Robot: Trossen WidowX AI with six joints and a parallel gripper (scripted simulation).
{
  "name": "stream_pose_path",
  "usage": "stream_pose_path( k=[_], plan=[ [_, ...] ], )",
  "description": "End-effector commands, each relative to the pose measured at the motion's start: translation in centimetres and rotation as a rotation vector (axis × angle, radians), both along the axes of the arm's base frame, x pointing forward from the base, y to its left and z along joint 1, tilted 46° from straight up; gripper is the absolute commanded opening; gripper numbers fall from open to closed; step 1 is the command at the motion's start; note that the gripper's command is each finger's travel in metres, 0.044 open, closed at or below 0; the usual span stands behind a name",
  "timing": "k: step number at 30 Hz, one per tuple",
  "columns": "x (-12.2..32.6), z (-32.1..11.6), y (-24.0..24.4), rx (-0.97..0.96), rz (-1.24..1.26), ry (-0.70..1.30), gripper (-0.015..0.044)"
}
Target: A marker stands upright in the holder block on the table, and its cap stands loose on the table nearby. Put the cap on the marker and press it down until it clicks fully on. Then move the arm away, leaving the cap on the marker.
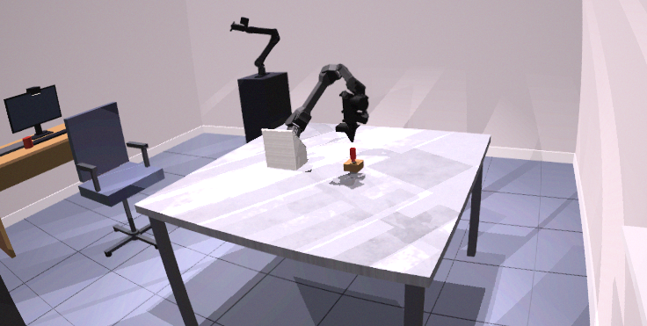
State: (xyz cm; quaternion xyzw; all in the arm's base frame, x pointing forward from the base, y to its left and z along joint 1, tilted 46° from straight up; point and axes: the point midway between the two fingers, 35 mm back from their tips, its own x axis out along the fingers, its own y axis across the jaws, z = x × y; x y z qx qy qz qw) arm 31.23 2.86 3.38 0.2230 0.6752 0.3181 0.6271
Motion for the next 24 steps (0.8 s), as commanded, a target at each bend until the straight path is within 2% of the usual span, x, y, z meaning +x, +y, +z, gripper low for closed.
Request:
stream_pose_path(
  k=[1, 24],
  plan=[
    [-0.1, -0.2, 0.1, -0.001, -0.003, 0.006, 0.0],
    [-0.5, -2.6, 2.6, 0.001, -0.003, 0.006, 0.0]
  ],
)
